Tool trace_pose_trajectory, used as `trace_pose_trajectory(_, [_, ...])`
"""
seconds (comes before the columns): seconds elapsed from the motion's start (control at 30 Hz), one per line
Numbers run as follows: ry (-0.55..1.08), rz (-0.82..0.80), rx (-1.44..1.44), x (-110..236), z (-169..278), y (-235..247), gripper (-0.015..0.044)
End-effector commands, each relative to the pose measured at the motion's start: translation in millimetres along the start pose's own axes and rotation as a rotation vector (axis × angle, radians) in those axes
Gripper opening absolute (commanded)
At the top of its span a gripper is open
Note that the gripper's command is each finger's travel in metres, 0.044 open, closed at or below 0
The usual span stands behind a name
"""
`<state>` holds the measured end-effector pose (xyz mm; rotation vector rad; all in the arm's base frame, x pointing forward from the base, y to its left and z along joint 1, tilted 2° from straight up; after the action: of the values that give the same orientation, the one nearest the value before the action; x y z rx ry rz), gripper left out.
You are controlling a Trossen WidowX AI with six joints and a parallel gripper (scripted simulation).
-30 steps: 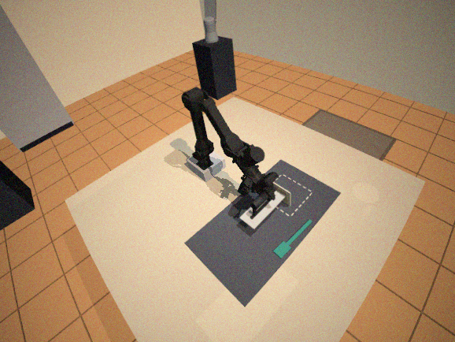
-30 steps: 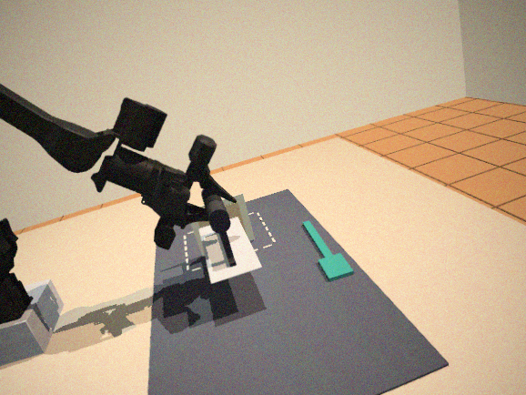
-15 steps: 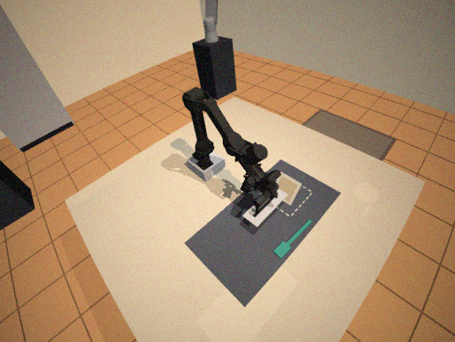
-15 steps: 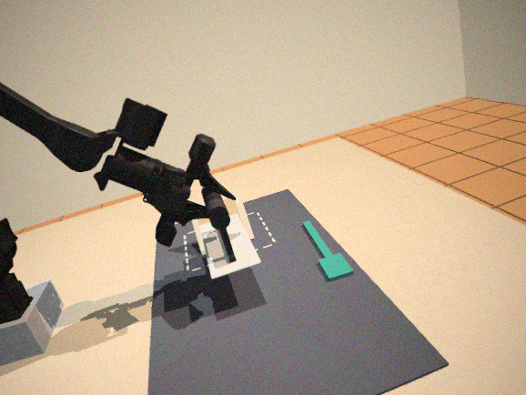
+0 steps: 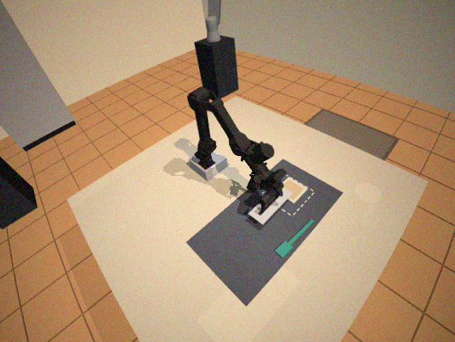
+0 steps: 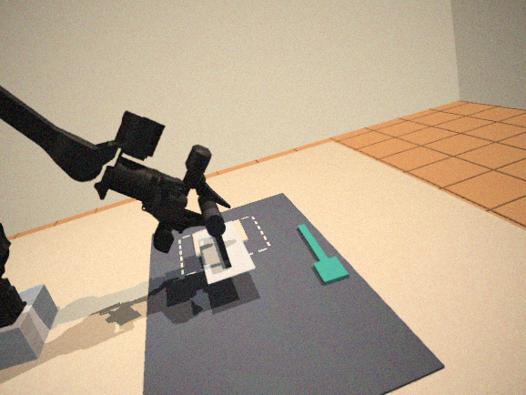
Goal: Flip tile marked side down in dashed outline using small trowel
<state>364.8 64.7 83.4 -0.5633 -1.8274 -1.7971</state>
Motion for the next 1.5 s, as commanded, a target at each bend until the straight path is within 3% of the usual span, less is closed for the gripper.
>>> trace_pose_trajectory(0.0, [-0.005,-0.007,-0.005,-4,6,-3,0.0000])
trace_pose_trajectory(0.23, [-0.005,-0.006,-0.005,-8,8,-7,0.0000])
trace_pose_trajectory(0.93, [-0.009,-0.007,0.001,31,-85,34,0.0000])
trace_pose_trajectory(1.47, [-0.009,-0.007,0.001,31,-86,34,0.0000])
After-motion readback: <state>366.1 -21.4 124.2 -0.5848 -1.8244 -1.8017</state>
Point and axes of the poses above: the point midway between the two fingers, 35 mm back from their tips, its own x axis back along the fingers, its own y axis across the jaws, z = x × y, the point moved 2 cm from there along x, back along the fingers, and after that the axes turned 2 degrees about x, right-handed, at the moved point
